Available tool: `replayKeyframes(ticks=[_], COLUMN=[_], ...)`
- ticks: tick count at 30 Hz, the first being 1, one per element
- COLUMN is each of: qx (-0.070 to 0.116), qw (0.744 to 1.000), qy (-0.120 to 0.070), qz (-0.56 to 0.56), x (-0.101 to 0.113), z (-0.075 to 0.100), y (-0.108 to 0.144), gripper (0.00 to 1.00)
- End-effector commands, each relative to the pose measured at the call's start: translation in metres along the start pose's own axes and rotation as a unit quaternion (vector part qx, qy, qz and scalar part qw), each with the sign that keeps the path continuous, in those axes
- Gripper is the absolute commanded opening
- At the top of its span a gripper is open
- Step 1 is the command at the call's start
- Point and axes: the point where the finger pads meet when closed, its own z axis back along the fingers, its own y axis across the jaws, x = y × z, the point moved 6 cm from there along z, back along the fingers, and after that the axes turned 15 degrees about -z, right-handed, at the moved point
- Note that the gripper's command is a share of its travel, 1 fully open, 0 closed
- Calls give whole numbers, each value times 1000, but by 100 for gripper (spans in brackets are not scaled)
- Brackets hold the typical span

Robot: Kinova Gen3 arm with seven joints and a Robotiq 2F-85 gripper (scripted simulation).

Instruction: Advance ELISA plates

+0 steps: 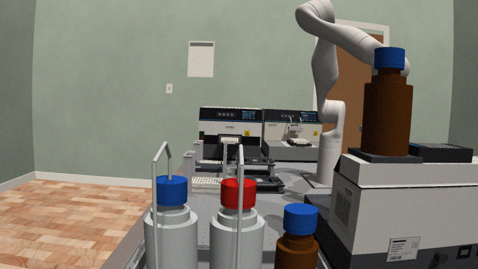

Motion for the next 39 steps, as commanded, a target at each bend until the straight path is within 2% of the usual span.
replayKeyframes(ticks=[1, 39], qx=[-1, 1], qw=[1000, 1000], qy=[0, 1], qz=[1, 1], x=[0, 0], z=[-1, 11], y=[0, 0], gripper=[94, 94])
